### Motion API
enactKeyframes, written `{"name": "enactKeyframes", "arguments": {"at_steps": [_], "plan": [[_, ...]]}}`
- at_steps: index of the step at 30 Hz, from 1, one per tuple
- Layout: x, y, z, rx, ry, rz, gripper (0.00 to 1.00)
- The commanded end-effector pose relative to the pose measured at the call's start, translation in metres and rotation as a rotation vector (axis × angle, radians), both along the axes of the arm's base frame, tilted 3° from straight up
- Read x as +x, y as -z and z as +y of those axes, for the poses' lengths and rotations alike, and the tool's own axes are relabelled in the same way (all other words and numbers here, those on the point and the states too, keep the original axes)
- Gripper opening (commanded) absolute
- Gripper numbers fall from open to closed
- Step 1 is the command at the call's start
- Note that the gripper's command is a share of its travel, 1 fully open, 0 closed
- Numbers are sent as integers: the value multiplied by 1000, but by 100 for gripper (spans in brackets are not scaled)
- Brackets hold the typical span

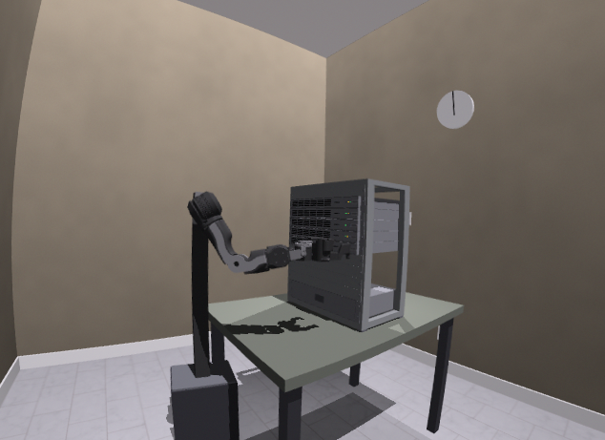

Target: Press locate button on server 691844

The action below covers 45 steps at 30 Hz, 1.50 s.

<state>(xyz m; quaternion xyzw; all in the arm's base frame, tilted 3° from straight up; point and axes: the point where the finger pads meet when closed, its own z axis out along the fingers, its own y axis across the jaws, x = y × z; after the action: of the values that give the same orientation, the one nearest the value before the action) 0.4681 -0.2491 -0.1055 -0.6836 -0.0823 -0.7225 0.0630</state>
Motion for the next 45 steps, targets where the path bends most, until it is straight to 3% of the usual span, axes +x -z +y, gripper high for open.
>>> {"name": "enactKeyframes", "arguments": {"at_steps": [1,11,34,45], "plan": [[-2,0,0,4,-6,3,60],[-5,-2,-1,4,-6,3,60],[-7,-41,0,4,-6,3,60],[-5,-44,1,4,-6,3,60]]}}
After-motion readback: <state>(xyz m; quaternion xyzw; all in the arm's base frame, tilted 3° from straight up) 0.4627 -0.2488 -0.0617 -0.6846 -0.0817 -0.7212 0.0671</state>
